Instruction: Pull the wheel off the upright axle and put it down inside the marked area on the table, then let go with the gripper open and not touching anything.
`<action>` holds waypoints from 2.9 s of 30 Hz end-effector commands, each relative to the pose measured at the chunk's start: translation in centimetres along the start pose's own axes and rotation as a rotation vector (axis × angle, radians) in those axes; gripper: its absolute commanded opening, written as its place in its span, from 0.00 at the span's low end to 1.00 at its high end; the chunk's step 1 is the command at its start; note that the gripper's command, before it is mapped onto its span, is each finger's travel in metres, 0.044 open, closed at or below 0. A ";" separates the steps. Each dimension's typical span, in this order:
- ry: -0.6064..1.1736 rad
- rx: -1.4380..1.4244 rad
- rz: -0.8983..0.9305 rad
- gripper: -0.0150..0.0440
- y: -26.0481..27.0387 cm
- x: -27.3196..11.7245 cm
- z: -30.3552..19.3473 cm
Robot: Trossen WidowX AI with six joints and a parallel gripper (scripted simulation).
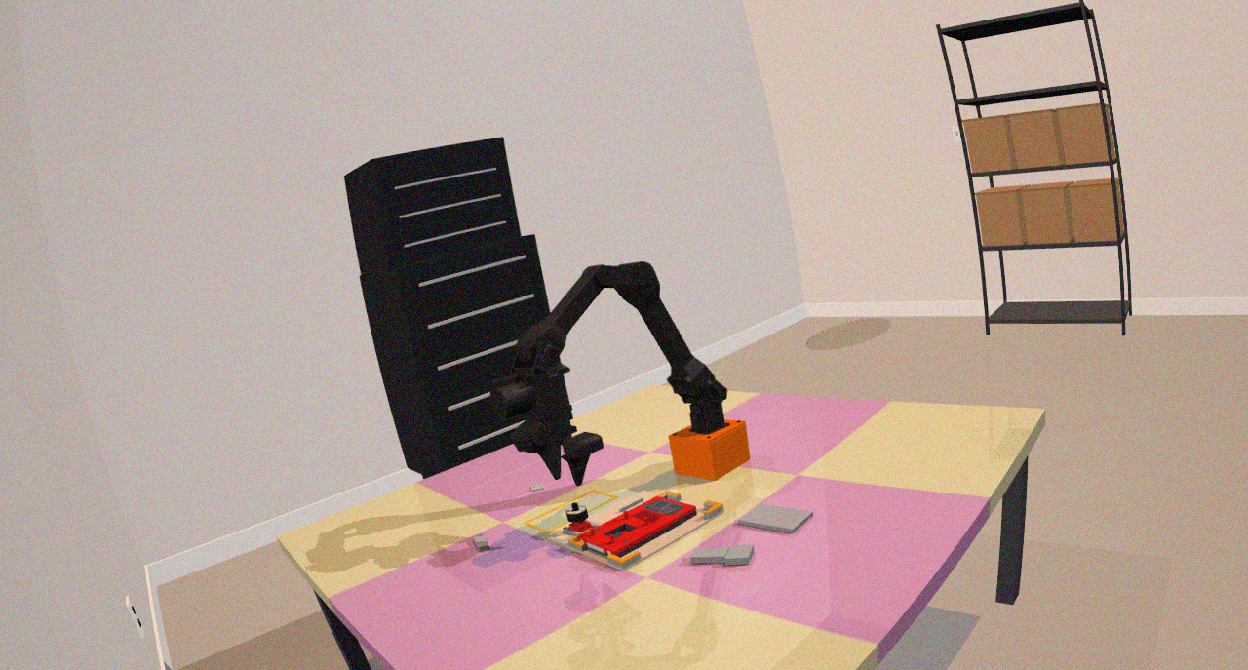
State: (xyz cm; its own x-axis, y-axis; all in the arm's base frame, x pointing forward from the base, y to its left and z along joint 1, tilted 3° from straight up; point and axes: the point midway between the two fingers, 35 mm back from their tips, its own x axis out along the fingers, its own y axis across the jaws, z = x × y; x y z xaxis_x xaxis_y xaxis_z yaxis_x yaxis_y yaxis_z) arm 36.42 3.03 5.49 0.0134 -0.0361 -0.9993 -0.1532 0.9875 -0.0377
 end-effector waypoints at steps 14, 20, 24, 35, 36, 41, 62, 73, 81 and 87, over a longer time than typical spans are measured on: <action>0.010 0.001 -0.004 0.76 -0.6 7.4 -0.6; 0.022 0.003 0.000 0.72 -0.6 7.3 -0.8; 0.022 0.003 0.000 0.61 -0.6 7.3 -0.8; 0.022 0.003 -0.001 0.35 -0.6 7.3 -0.8; 0.022 0.003 -0.001 0.31 -0.6 7.3 -0.8; 0.022 0.003 -0.001 0.25 -0.6 7.1 -0.8; 0.019 0.003 -0.001 0.25 -0.6 6.4 -0.7; 0.018 0.002 -0.002 0.25 -0.6 6.0 -0.7; 0.017 0.002 -0.002 0.25 -0.6 5.8 -0.7; 0.017 0.002 -0.002 0.25 -0.6 5.6 -0.7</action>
State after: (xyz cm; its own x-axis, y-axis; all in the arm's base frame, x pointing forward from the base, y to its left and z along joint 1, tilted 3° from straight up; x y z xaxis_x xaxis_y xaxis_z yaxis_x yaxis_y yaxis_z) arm 35.71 2.13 -0.57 -0.0121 -0.0409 -0.9991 -0.1517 0.9877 -0.0386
